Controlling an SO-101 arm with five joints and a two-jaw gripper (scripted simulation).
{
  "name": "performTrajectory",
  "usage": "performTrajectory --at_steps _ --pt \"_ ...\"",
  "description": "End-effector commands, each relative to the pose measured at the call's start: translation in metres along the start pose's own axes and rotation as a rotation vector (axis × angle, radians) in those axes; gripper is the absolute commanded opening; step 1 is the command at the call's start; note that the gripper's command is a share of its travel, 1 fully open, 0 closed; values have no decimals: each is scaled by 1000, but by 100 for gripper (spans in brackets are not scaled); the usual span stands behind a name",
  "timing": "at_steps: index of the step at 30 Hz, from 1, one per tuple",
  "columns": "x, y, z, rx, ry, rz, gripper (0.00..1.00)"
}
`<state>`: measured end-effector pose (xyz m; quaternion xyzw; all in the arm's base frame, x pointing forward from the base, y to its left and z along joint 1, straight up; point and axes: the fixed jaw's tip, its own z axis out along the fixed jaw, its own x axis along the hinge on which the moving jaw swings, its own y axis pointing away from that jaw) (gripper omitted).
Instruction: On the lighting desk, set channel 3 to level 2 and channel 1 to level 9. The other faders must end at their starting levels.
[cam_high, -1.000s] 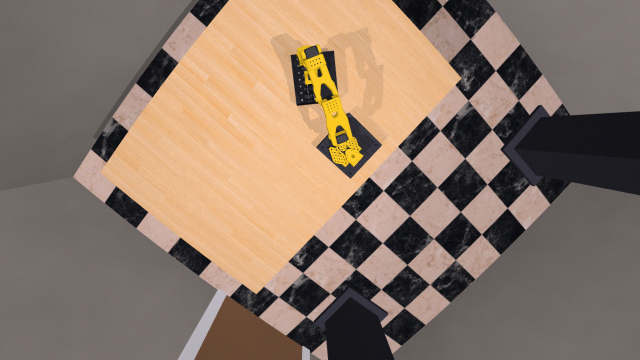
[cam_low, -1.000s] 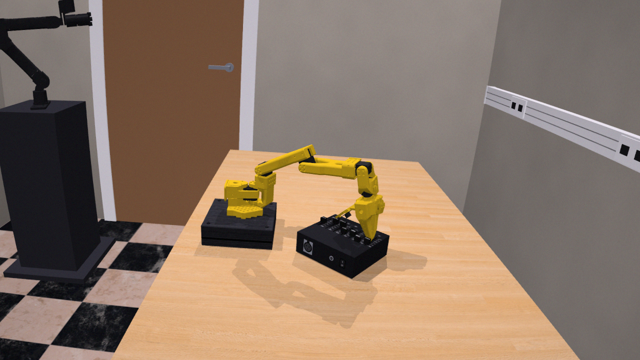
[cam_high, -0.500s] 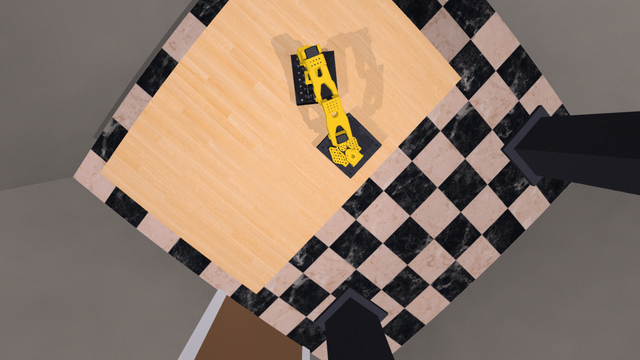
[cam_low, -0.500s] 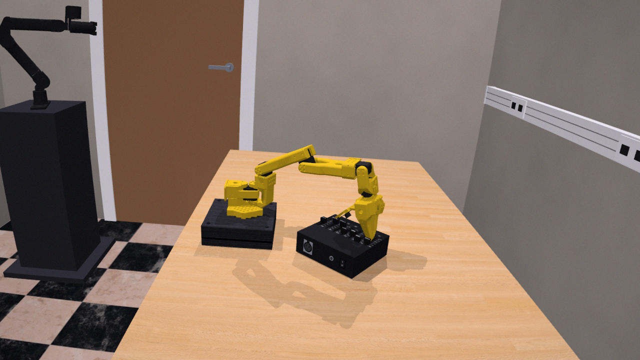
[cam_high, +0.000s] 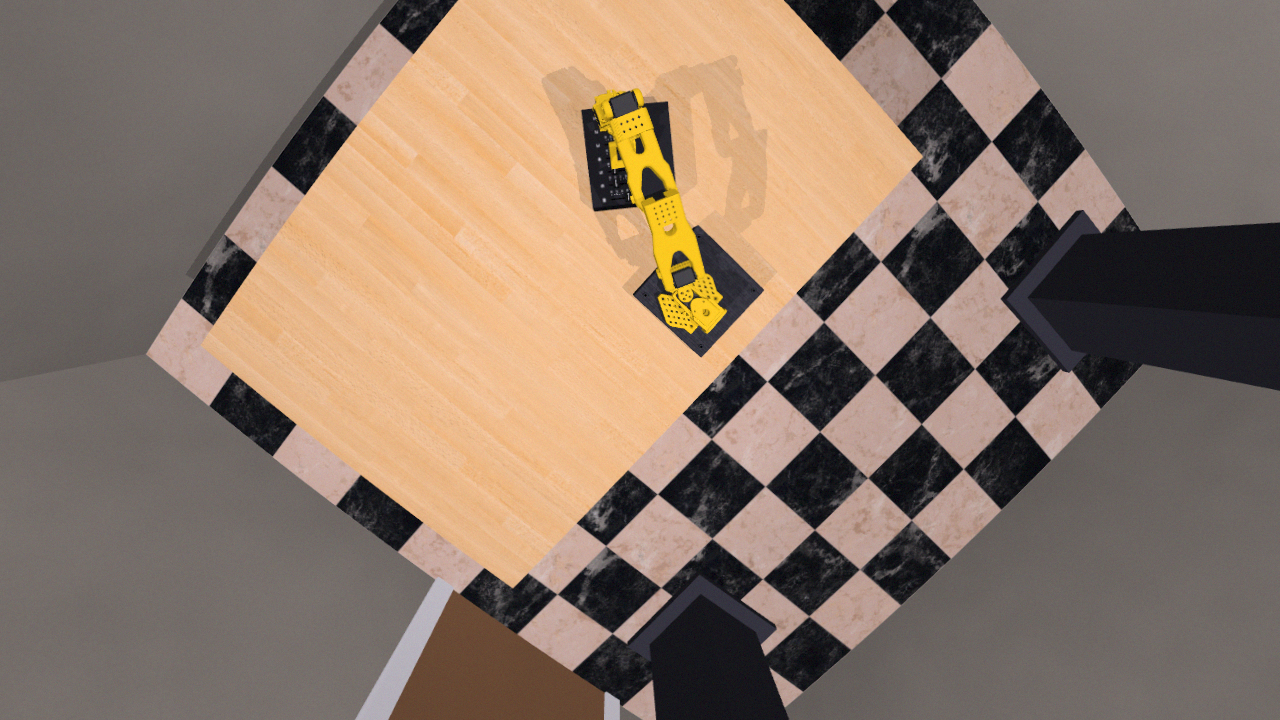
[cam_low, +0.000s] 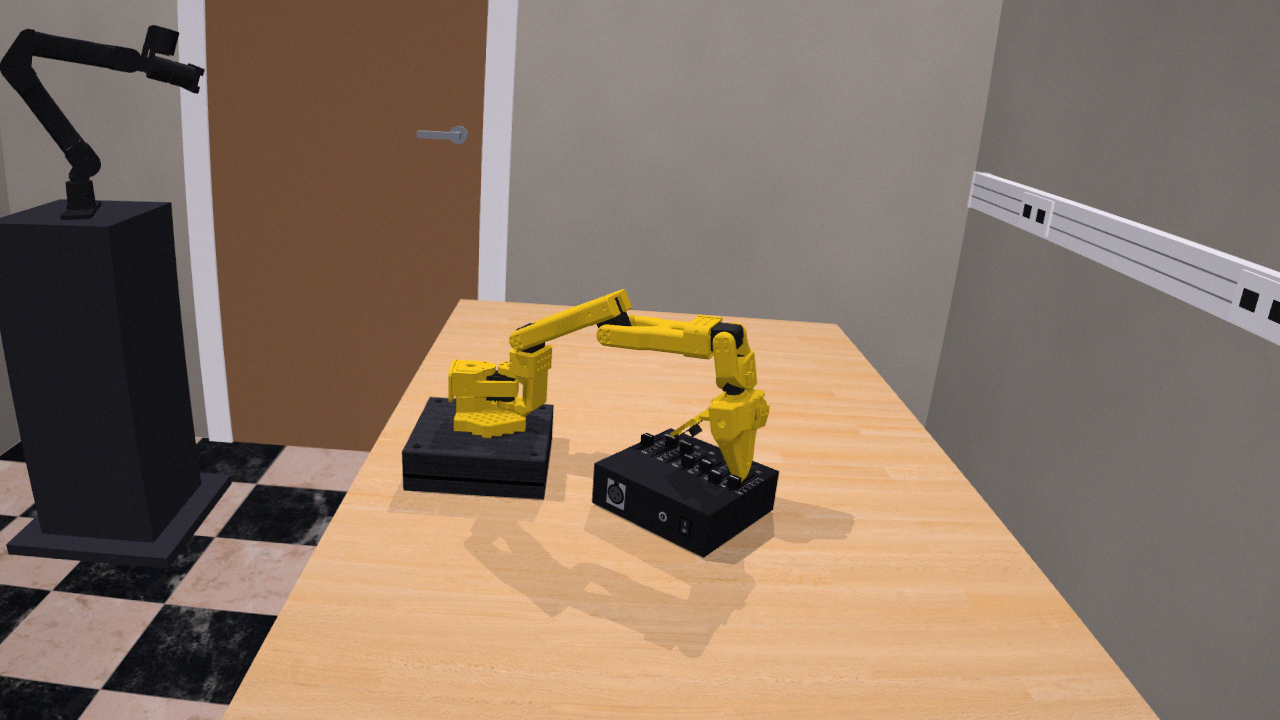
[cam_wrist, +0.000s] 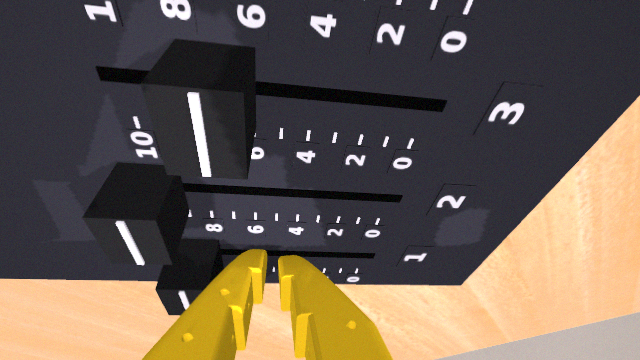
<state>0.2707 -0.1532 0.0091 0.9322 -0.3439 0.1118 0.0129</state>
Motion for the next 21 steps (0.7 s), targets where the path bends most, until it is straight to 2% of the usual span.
performTrajectory --at_steps 1,13,21 --pt "-7 19 9 -29 -60 43 0" --pt "-7 18 9 -28 -57 43 0" --pt "-6 9 9 -20 -43 41 0"
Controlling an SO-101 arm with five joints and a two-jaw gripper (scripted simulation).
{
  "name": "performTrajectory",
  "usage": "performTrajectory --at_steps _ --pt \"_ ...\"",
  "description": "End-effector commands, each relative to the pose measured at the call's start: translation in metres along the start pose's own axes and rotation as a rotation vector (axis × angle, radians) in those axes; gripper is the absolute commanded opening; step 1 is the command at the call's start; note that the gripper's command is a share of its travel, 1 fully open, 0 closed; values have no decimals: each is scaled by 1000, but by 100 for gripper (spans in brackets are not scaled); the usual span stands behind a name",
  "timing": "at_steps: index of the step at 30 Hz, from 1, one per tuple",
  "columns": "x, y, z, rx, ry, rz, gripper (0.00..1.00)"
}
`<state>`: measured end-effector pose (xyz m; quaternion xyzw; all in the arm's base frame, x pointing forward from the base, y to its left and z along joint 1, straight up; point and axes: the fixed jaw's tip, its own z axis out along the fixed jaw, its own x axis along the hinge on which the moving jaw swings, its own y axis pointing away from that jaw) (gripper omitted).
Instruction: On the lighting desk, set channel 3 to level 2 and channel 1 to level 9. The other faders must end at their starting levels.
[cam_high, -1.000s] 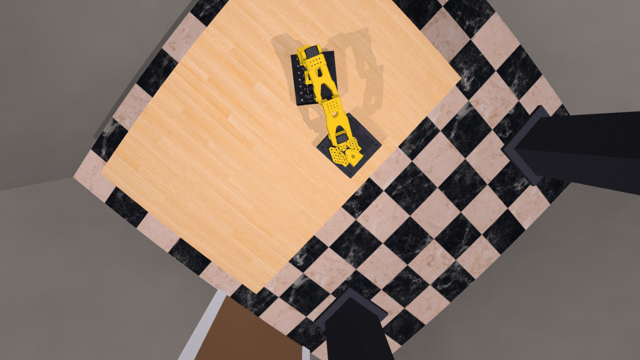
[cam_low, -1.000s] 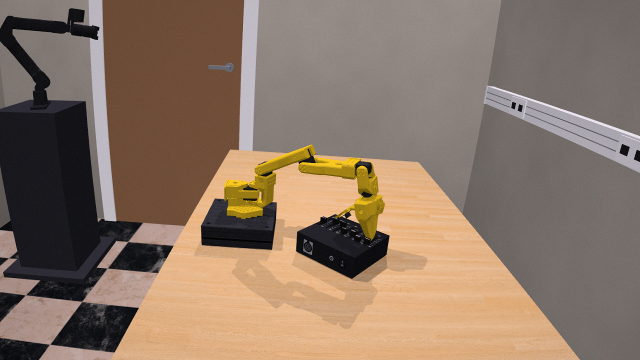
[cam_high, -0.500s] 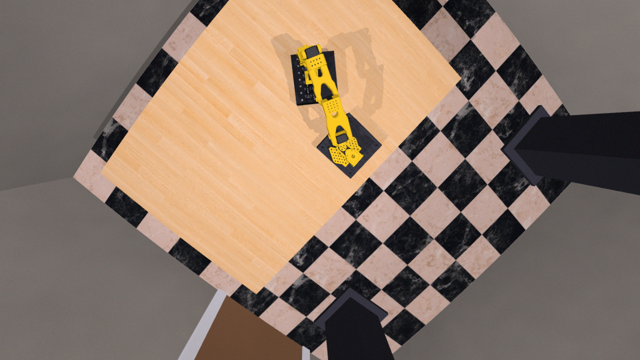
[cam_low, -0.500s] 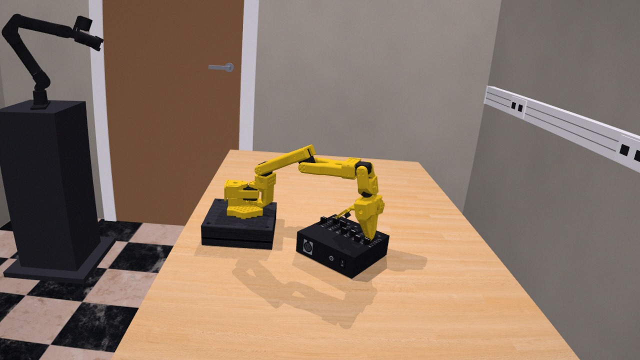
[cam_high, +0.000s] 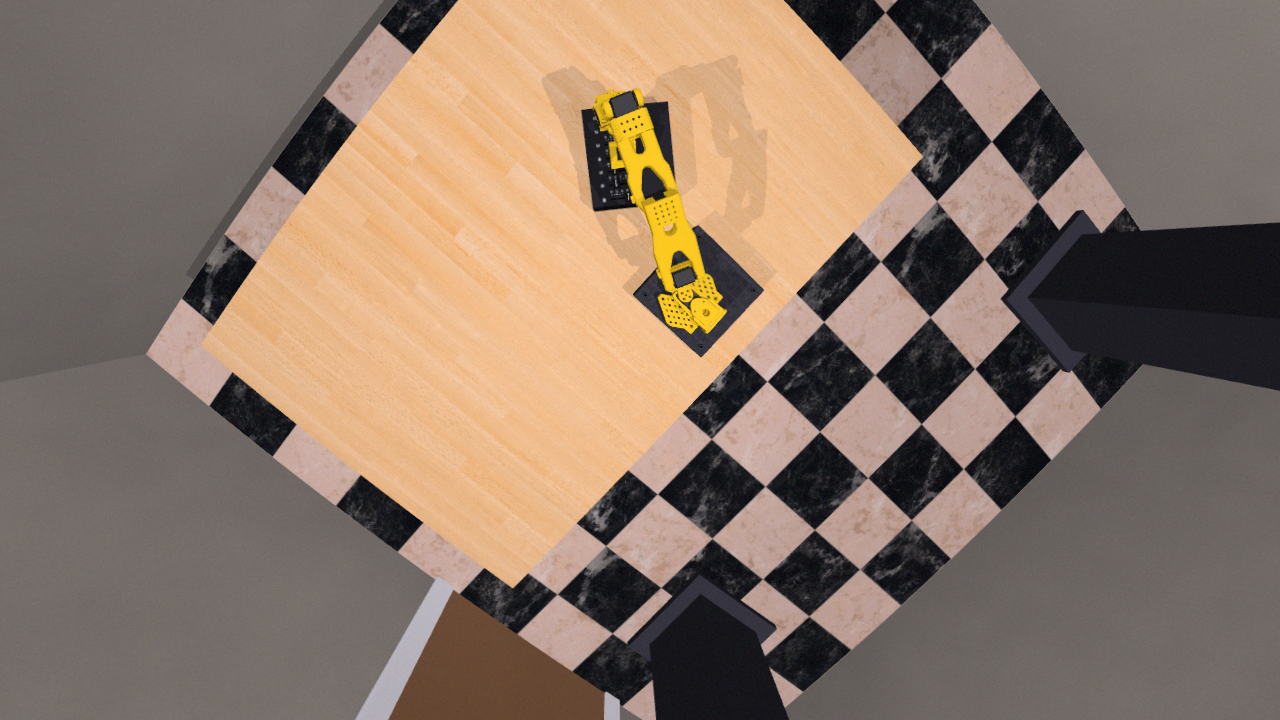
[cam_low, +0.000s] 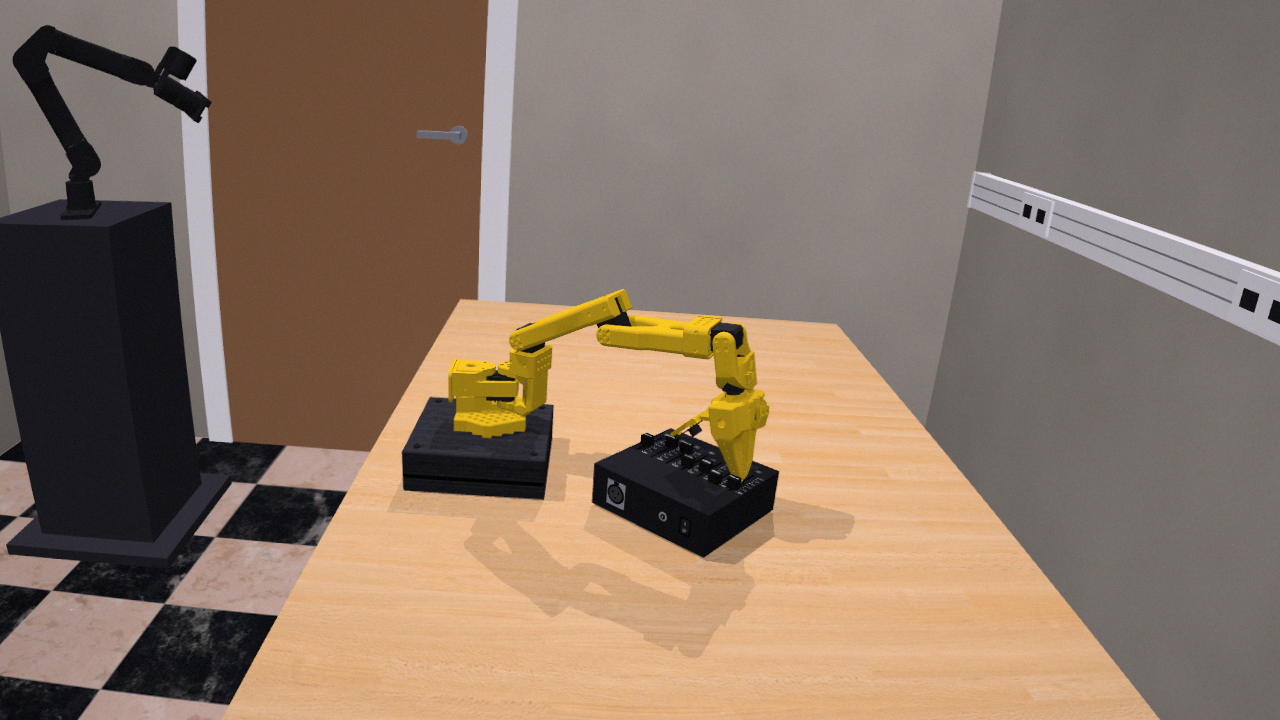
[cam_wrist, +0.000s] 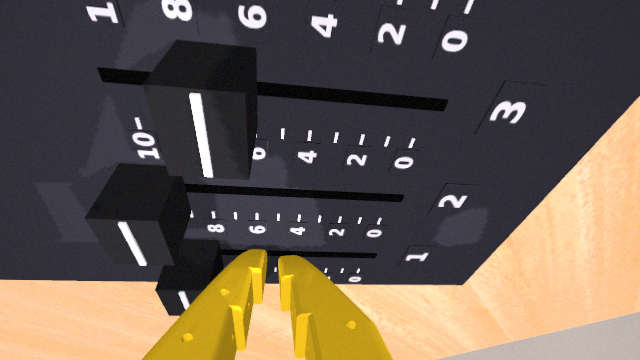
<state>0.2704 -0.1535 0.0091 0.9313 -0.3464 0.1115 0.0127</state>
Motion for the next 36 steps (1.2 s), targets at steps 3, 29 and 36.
performTrajectory --at_steps 3,29,36 --pt "-6 5 9 -16 -37 35 0" --pt "-5 -9 7 -2 -16 34 0" --pt "-4 -10 1 0 -10 33 0"
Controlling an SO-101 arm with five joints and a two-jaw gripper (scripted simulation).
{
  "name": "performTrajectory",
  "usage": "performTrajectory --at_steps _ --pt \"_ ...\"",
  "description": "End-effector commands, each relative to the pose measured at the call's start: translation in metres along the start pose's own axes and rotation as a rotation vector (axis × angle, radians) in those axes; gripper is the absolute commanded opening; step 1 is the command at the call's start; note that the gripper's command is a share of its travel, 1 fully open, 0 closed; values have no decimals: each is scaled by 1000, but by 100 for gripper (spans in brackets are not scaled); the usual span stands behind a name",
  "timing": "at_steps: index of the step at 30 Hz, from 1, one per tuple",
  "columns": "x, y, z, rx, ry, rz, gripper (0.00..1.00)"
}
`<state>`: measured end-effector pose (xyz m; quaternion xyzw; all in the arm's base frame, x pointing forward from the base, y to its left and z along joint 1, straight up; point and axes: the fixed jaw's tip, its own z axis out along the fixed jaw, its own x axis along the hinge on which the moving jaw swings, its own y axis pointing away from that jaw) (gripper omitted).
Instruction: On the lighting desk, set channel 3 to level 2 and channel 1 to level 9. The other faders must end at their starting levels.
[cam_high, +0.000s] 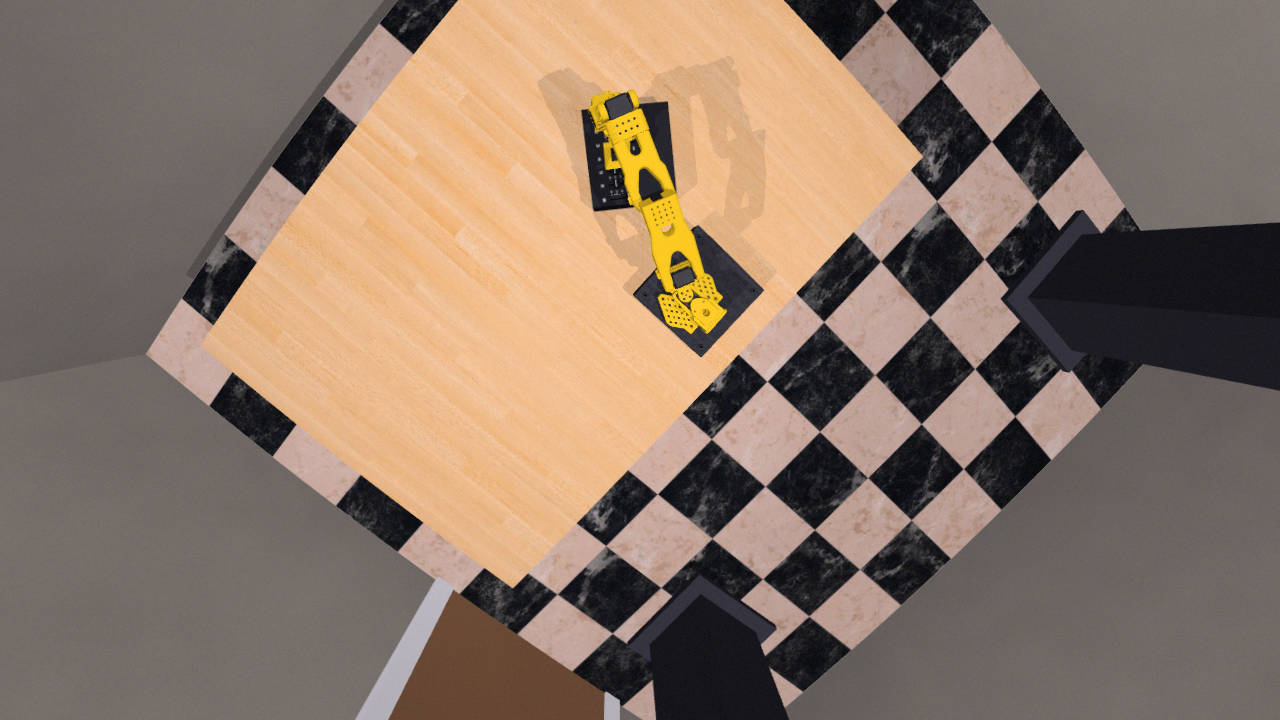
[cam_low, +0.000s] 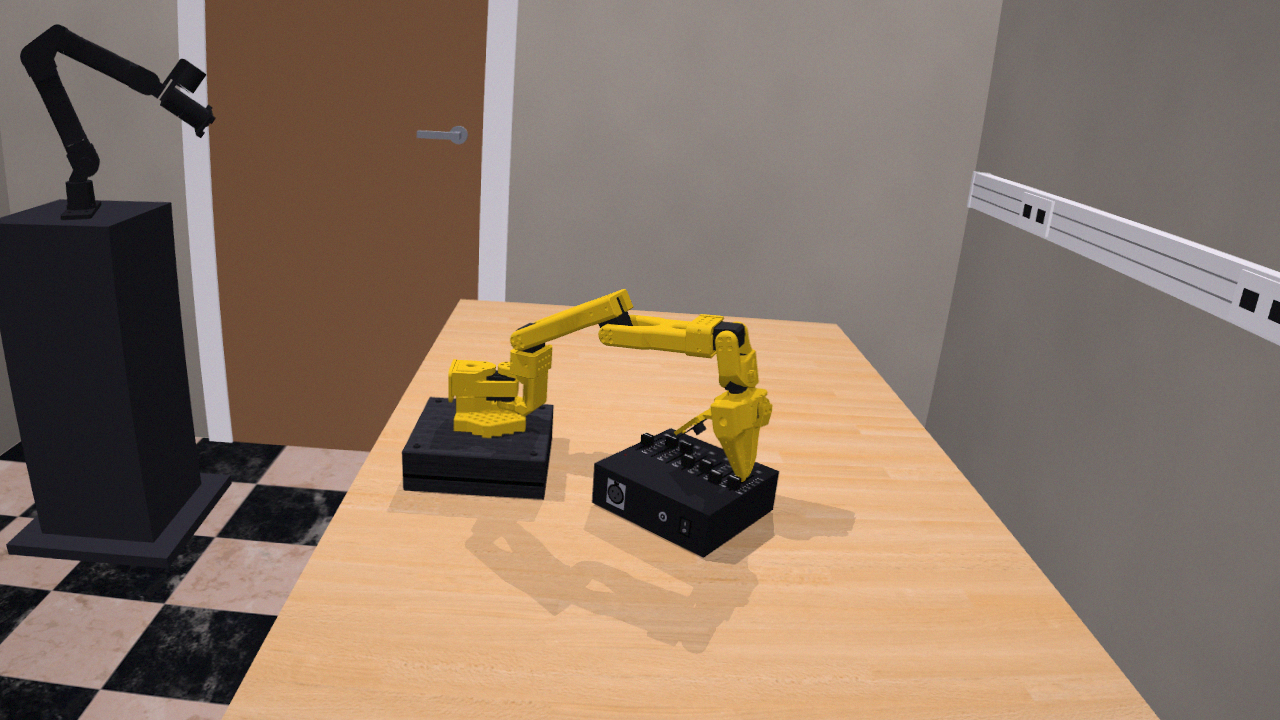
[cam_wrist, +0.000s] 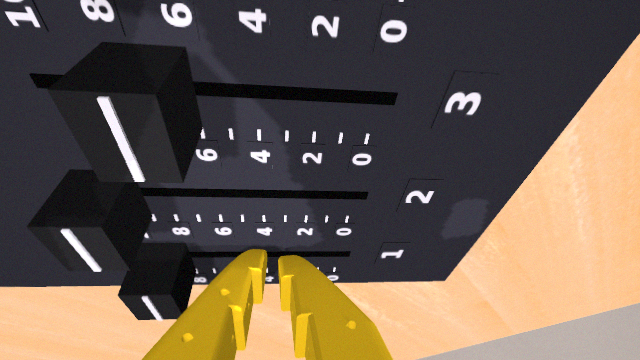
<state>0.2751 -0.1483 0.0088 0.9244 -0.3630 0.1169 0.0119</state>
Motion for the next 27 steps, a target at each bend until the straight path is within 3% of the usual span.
performTrajectory --at_steps 1,22,27 --pt "-4 -3 1 -2 -21 -3 0" --pt "-2 -3 -8 1 -10 -4 0" --pt "2 -3 -15 7 13 -7 0"
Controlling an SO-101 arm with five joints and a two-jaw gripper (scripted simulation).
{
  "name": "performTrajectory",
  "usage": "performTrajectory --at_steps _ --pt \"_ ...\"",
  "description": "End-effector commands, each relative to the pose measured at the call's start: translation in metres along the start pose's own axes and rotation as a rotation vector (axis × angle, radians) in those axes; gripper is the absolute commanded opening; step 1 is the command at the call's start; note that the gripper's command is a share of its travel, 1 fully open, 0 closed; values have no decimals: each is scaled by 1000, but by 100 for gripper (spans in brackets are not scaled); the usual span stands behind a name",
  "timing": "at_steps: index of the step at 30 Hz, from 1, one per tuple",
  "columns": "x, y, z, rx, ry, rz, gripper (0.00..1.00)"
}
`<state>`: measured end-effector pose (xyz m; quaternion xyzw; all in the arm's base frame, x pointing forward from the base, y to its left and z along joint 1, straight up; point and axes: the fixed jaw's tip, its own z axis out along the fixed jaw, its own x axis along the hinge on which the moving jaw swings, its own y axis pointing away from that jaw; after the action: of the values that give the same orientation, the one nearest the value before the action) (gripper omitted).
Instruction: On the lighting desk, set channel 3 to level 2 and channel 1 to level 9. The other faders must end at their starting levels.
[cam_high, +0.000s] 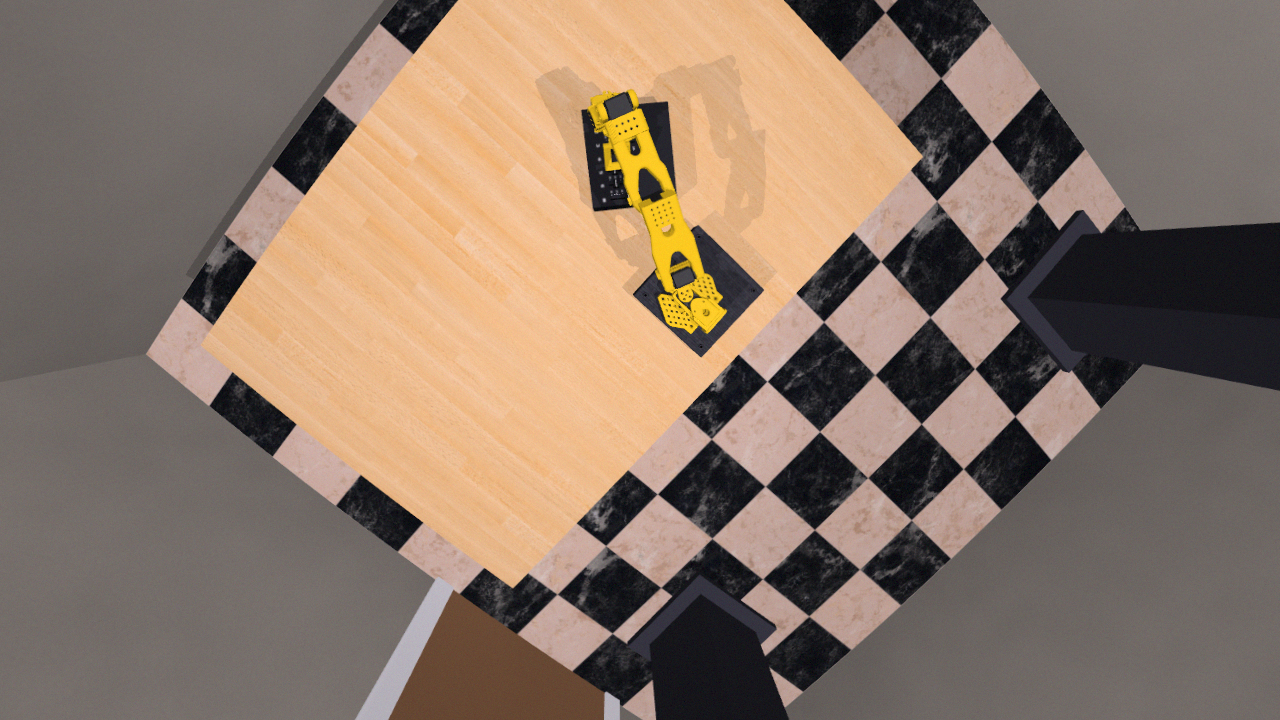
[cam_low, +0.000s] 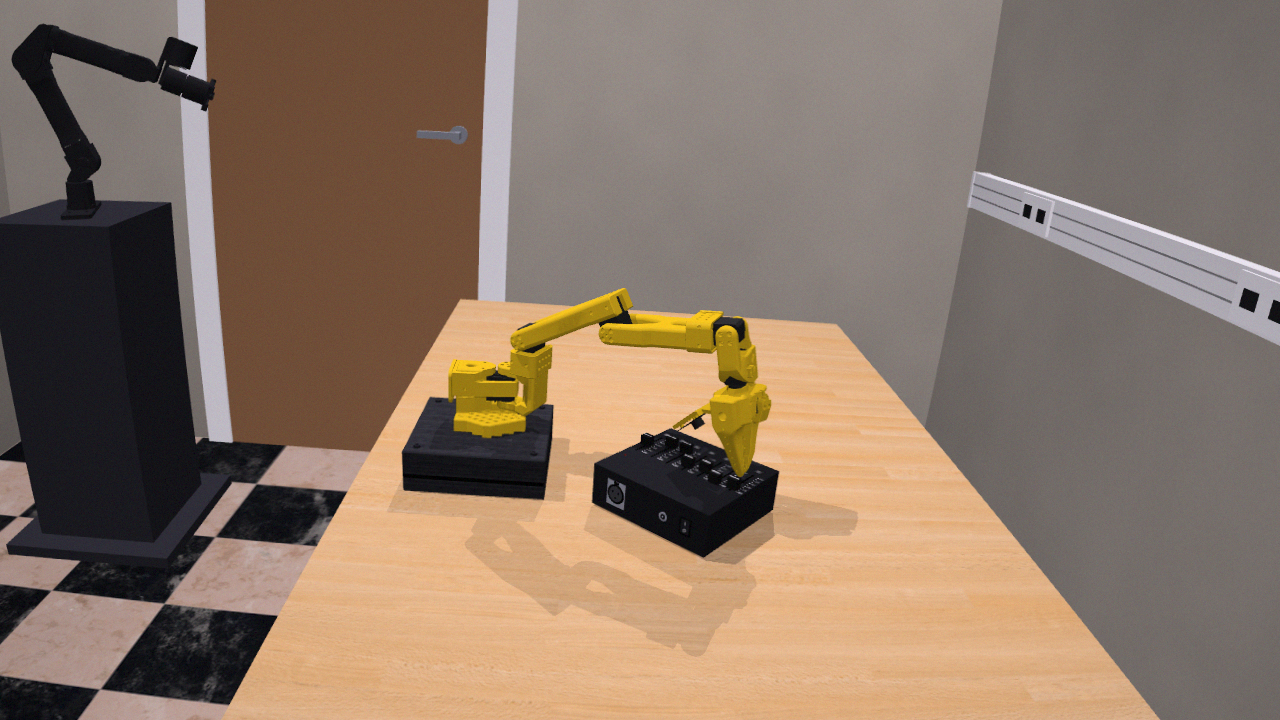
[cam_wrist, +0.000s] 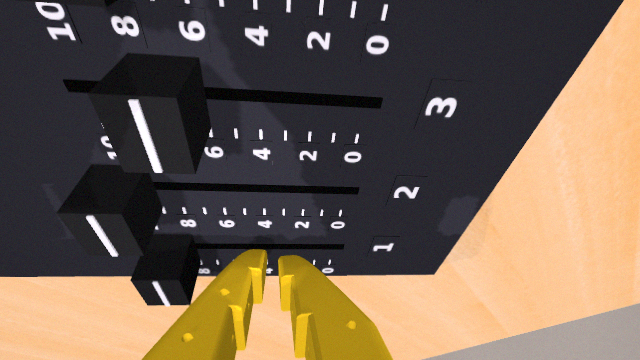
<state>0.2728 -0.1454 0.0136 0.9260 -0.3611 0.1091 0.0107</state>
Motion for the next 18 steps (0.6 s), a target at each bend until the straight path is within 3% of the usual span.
performTrajectory --at_steps 1,18 --pt "5 -2 -12 11 34 -3 0" --pt "8 -1 -17 15 48 4 0"
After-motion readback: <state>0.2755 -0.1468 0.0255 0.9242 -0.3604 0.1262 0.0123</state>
